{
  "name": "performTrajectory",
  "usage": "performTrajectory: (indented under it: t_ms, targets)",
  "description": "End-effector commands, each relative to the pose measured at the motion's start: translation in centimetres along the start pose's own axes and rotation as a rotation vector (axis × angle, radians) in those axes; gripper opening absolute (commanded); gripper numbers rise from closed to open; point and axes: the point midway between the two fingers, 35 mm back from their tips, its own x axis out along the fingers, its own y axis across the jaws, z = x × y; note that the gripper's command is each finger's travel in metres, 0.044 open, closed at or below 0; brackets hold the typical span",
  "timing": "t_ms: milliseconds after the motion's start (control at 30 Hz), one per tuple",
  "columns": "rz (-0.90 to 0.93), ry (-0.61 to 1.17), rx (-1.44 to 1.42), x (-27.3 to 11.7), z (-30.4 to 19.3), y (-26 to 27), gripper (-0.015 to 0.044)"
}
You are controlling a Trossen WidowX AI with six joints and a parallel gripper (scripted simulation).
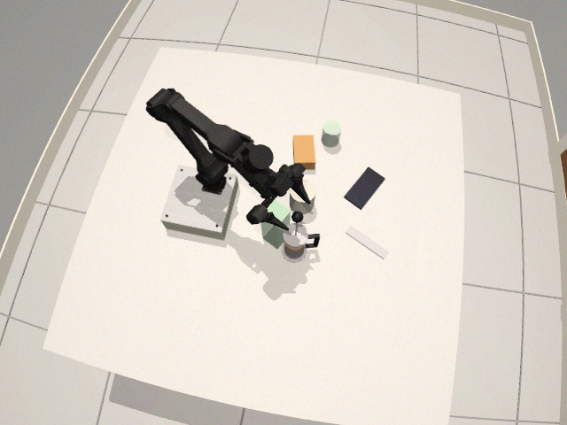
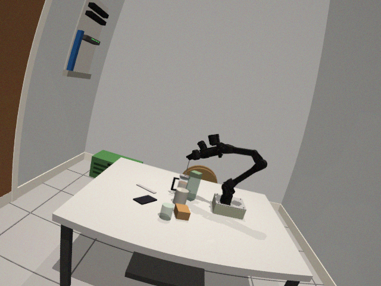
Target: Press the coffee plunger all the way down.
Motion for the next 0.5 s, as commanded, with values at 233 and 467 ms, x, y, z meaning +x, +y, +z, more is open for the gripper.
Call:
performTrajectory:
  t_ms: [233, 467]
  targets:
    - [-0.005, 0.013, 0.001, 0.47, -0.35, -0.07, 0.0204]
    - [-0.005, 0.013, 0.001, 0.47, -0.35, -0.07, 0.0123]
